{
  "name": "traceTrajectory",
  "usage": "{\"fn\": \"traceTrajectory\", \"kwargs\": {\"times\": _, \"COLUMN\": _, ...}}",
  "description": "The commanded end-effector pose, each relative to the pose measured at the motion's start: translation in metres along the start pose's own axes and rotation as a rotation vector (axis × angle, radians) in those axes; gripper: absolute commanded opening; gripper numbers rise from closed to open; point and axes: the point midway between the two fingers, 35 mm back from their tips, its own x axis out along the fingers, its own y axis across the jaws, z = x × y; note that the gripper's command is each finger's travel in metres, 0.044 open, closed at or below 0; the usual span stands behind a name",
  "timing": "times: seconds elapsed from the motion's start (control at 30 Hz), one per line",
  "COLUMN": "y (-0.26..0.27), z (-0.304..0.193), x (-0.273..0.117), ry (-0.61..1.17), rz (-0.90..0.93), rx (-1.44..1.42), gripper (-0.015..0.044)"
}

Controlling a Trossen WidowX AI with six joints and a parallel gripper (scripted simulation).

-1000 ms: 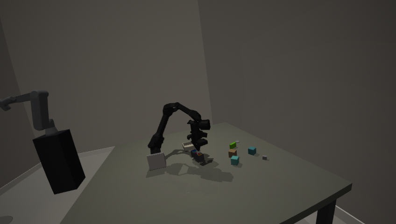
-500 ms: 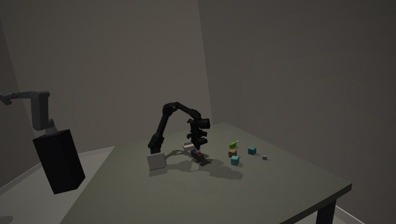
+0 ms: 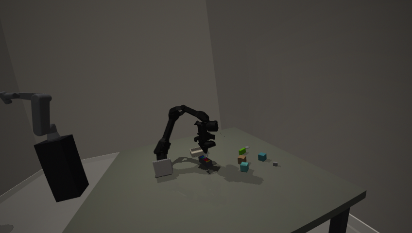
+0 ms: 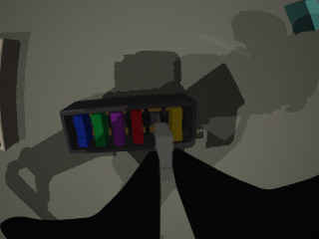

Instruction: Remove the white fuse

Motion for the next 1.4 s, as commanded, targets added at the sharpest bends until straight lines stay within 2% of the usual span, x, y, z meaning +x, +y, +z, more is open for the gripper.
{"fn": "traceTrajectory", "kwargs": {"times": 0.0, "y": -0.001, "z": 0.0, "x": -0.007, "ry": -0.001, "rz": -0.004, "rx": -0.002, "gripper": 0.0}}
{"fn": "traceTrajectory", "kwargs": {"times": 0.23, "y": 0.021, "z": 0.014, "x": -0.008, "ry": 0.003, "rz": -0.014, "rx": 0.0, "gripper": 0.0}}
{"fn": "traceTrajectory", "kwargs": {"times": 0.7, "y": 0.119, "z": 0.051, "x": -0.009, "ry": 0.002, "rz": -0.025, "rx": 0.002, "gripper": 0.0}}
{"fn": "traceTrajectory", "kwargs": {"times": 1.13, "y": 0.216, "z": 0.054, "x": -0.008, "ry": -0.004, "rz": 0.006, "rx": -0.001, "gripper": 0.0}}
{"fn": "traceTrajectory", "kwargs": {"times": 1.37, "y": 0.221, "z": 0.053, "x": -0.007, "ry": -0.004, "rz": 0.008, "rx": -0.002, "gripper": 0.0}}
